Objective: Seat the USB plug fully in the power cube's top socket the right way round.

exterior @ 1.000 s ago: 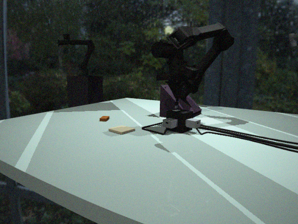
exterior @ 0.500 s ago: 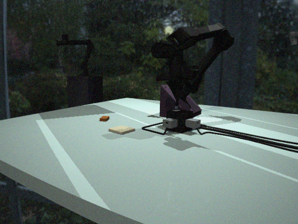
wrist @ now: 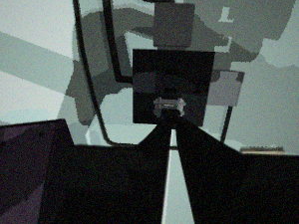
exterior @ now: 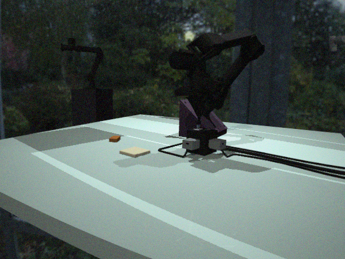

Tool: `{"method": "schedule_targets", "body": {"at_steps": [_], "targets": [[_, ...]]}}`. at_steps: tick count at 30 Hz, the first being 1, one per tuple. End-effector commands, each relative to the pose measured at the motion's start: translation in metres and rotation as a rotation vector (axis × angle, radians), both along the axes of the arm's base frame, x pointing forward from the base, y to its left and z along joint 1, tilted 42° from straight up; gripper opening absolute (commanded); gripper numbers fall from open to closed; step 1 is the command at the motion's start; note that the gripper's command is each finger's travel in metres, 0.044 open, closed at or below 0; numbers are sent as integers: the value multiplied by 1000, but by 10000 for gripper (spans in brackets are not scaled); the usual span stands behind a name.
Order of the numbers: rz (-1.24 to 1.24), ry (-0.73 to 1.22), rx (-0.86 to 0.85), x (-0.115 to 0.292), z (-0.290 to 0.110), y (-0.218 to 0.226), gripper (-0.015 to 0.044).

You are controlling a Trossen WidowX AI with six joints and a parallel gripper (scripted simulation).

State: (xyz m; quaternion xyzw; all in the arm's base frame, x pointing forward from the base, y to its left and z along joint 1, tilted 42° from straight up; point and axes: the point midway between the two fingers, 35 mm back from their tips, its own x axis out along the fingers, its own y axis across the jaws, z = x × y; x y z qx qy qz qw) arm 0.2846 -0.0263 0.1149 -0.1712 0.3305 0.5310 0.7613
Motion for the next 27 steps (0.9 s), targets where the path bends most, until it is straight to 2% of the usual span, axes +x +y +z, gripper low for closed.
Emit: {"method": "schedule_targets", "body": {"at_steps": [1,27], "targets": [[-4,0,4,1,0,0,0],[-4,0,4,1,-3,2,0]]}}
